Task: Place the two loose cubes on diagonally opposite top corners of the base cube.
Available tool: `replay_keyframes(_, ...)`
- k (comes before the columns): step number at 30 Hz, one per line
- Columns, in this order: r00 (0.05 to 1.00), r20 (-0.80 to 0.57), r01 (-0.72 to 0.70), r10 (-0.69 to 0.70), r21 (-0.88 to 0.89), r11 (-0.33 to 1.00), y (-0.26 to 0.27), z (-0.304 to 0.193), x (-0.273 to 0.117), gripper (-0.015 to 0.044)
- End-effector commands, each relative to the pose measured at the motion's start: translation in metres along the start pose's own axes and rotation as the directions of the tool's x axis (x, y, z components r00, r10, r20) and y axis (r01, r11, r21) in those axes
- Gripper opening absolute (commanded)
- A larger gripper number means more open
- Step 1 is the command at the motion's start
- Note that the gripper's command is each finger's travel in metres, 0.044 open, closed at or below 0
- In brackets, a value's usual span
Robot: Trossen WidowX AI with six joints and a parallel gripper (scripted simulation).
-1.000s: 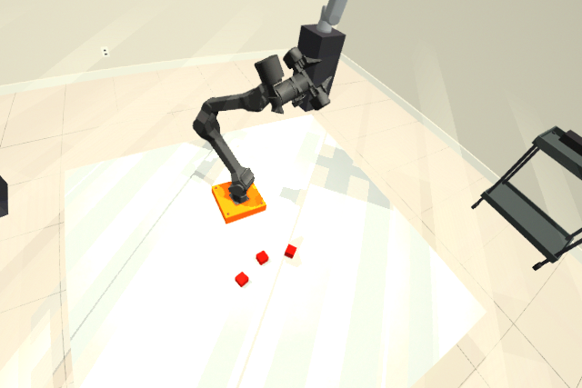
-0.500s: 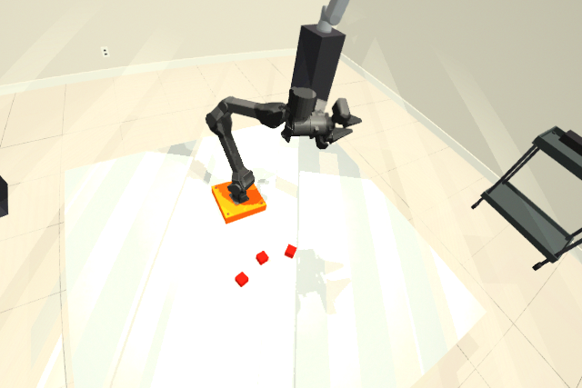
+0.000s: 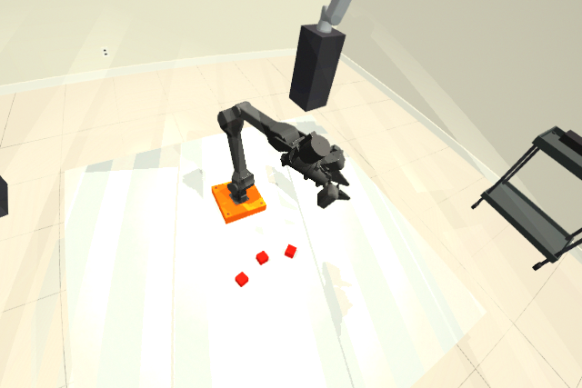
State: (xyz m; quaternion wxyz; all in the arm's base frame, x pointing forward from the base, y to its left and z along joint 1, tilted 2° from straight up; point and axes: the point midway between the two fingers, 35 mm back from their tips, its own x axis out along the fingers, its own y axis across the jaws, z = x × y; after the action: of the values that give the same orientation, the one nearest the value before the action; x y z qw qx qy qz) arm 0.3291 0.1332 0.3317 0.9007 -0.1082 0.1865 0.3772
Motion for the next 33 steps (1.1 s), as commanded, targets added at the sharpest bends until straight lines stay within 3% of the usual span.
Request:
replay_keyframes(1,0.990,-0.132,0.093,-0.059,0.271,0.958,-0.022,-0.037,0.006,0.0265)
replay_keyframes(8,0.915,-0.385,0.365,-0.120,0.667,0.649,-0.056,-0.105,0.003,0.0265)
replay_keyframes(14,0.802,-0.586,0.596,-0.115,0.772,0.219,-0.074,-0.164,-0.011,0.0265)
replay_keyframes(20,0.653,-0.755,0.724,-0.059,0.646,-0.244,-0.082,-0.217,-0.035,0.0265)
replay_keyframes(26,0.483,-0.875,0.692,0.042,0.352,-0.630,-0.080,-0.263,-0.066,0.0265)
replay_keyframes(28,0.443,-0.894,0.663,0.069,0.274,-0.697,-0.078,-0.272,-0.073,0.0265)
replay_keyframes(33,0.438,-0.896,0.659,0.073,0.264,-0.704,-0.078,-0.273,-0.074,0.0265)
